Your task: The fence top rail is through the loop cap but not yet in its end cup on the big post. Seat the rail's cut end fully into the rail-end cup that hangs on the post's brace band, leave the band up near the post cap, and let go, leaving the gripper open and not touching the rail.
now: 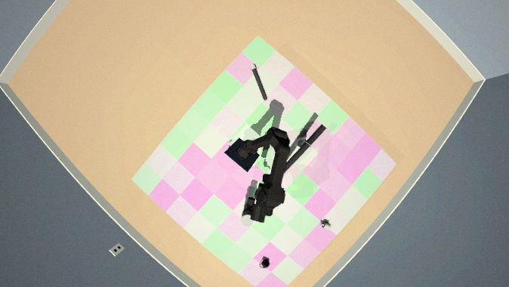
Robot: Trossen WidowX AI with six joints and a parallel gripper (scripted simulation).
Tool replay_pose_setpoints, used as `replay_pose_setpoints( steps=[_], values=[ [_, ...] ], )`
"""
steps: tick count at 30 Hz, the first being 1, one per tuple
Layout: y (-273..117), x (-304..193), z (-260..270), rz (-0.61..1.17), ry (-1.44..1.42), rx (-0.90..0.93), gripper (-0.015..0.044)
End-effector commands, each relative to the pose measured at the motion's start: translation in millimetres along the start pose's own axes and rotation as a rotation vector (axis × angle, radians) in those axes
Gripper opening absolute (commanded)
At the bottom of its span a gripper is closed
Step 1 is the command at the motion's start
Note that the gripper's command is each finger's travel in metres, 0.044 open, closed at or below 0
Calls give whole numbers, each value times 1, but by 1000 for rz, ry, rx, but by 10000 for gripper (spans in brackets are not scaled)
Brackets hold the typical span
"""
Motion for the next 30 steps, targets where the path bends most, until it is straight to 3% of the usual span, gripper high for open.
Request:
replay_pose_setpoints(
  steps=[1,11,30],
  values=[
    [4,-23,-35,87,-487,89,440],
    [19,-69,-87,89,-1310,332,440],
    [28,-73,-87,81,-1342,341,440]
  ],
)
Point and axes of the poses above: the point midway between the two fingers, 35 mm back from their tips, its own y axis out along the fingers, its own z axis across the jaws, x = y × z, the point moved 9 cm from there along -y, back along the fingers, and after that the axes turned 3 degrees about -y, right-handed, at the moved point
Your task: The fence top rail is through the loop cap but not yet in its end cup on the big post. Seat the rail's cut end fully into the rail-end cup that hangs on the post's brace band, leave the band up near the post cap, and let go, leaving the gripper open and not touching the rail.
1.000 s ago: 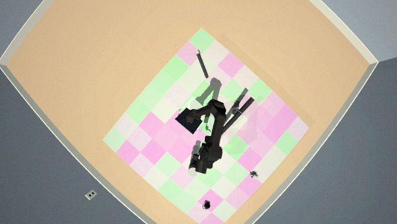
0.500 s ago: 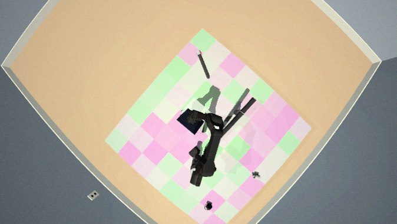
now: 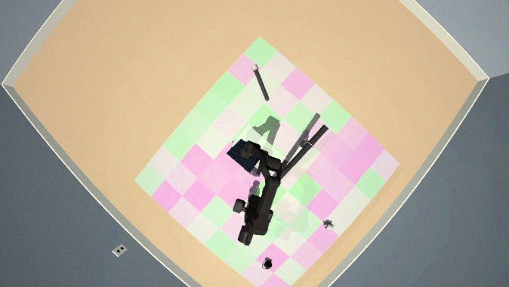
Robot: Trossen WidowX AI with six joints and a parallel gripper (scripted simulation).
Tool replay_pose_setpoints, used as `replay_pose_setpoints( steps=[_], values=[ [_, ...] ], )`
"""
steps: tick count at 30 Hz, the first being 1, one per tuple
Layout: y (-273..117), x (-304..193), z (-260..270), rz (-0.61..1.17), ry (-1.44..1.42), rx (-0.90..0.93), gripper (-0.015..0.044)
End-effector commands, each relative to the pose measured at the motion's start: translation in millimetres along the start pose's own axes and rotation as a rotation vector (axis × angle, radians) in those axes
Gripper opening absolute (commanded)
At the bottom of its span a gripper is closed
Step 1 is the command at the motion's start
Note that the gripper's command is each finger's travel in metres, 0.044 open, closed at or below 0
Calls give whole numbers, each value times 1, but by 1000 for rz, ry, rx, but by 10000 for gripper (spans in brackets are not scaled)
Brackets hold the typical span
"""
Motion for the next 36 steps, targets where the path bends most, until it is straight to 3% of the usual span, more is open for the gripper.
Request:
replay_pose_setpoints(
  steps=[1,6,36],
  values=[
    [13,-1,1,-8,-16,3,440],
    [45,0,4,-17,-36,-5,440],
    [89,-2,1,-33,-67,28,440]
  ],
)
Point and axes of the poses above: the point midway between the two fingers, 35 mm back from their tips, its own y axis out along the fingers, its own z axis across the jaws, x = y × z, the point moved 9 cm from there along -y, back along the fingers, and after that the axes turned 3 degrees about -y, right-handed, at the moved point
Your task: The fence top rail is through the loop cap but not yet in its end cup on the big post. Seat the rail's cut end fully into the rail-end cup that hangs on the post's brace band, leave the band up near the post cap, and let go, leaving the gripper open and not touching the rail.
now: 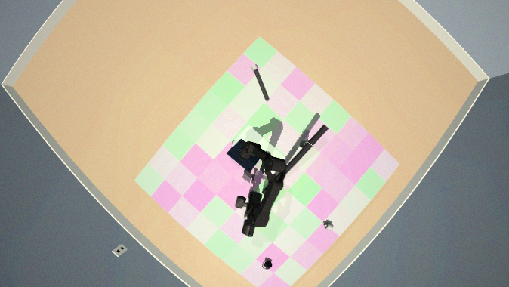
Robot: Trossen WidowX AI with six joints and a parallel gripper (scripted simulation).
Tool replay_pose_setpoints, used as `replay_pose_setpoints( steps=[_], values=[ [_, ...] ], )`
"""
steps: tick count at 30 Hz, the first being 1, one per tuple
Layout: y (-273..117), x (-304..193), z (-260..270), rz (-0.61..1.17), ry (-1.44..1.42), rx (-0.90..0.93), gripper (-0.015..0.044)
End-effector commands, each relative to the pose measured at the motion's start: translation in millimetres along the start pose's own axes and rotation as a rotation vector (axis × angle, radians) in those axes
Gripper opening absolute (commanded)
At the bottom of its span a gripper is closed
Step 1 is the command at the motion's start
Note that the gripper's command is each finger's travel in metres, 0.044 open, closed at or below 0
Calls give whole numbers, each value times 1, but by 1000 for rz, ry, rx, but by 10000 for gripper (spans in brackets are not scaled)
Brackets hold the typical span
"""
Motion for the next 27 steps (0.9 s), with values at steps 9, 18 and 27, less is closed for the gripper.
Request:
replay_pose_setpoints(
  steps=[9,18,27],
  values=[
    [20,0,-1,-9,-10,10,440],
    [33,1,-2,-15,-20,20,440],
    [33,1,-2,-15,-20,21,204]
  ],
)
Point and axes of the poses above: the point midway between the two fingers, 35 mm back from their tips, its own y axis out along the fingers, its own z axis across the jaws, x = y × z, the point moved 9 cm from there along -y, back along the fingers, and after that the axes turned 3 degrees about -y, right-handed, at the moved point
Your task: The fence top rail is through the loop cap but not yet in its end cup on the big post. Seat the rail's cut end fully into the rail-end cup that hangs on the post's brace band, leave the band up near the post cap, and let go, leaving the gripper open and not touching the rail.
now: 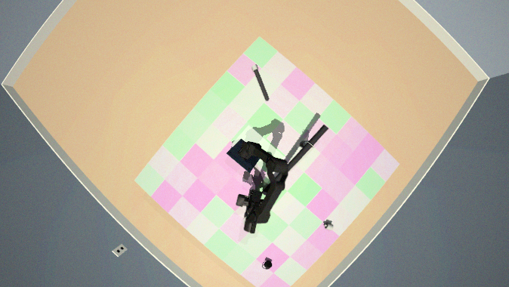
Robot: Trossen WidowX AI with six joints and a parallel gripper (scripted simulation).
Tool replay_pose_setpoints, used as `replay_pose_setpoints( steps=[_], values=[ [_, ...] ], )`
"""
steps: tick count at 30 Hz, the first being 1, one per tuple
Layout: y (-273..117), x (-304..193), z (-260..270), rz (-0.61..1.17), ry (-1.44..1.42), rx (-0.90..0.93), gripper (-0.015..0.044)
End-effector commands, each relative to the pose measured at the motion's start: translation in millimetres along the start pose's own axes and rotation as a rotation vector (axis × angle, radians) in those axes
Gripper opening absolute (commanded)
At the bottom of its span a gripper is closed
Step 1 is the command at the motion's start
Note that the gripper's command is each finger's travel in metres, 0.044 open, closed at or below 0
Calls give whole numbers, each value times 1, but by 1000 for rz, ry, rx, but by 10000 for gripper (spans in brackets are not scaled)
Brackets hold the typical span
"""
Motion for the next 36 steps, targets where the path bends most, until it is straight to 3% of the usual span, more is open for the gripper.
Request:
replay_pose_setpoints(
  steps=[1,4,6,10,36],
  values=[
    [0,0,0,0,3,-5,177],
    [0,0,0,0,3,-5,99],
    [0,0,0,0,3,-5,85],
    [0,0,-3,0,34,-6,0],
    [0,-3,-20,-1,216,-6,0]
  ],
)
Point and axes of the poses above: the point midway between the two fingers, 35 mm back from their tips, its own y axis out along the fingers, its own z axis across the jaws, x = y × z, the point moved 9 cm from there along -y, back along the fingers, and after that the axes turned 3 degrees about -y, right-handed, at the moved point
